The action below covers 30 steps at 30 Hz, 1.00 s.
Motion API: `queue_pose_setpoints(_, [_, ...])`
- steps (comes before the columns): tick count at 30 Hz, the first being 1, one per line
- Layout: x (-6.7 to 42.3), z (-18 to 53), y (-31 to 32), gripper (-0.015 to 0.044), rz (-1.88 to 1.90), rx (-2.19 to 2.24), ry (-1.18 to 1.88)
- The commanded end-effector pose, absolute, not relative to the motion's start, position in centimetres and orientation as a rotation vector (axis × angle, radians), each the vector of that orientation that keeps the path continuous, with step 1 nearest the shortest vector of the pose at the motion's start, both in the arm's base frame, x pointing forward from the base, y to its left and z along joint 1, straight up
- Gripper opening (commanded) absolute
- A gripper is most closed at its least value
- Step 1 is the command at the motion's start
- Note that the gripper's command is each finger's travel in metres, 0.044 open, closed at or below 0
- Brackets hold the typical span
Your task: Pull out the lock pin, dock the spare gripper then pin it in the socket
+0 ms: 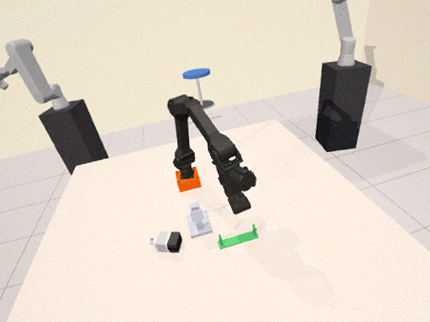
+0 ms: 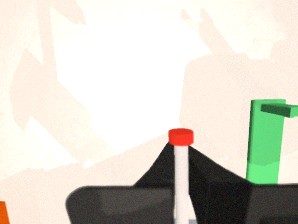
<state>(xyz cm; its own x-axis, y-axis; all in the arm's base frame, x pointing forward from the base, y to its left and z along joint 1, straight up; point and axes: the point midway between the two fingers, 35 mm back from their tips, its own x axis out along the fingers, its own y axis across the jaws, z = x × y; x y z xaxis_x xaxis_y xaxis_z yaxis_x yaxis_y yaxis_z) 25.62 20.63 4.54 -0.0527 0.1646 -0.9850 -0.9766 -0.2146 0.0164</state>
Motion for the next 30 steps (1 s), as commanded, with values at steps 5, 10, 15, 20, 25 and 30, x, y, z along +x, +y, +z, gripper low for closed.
queue_pose_setpoints(5, [25.6, 4.9, 21.3, 0.0, 1.465, -1.216, 0.999])
queue_pose_setpoints(10, [25.6, 4.9, 21.6, 0.0, 1.467, -1.215, 1.002])
queue_pose_setpoints(15, [25.5, 5.1, 22.0, 0.0, 1.469, -1.214, 1.006])
queue_pose_setpoints(20, [25.4, 5.2, 22.4, 0.0, 1.471, -1.213, 1.009])
queue_pose_setpoints(25, [25.3, 5.2, 22.7, 0.0, 1.473, -1.212, 1.013])
queue_pose_setpoints(30, [25.3, 5.3, 23.0, 0.0, 1.474, -1.212, 1.016])
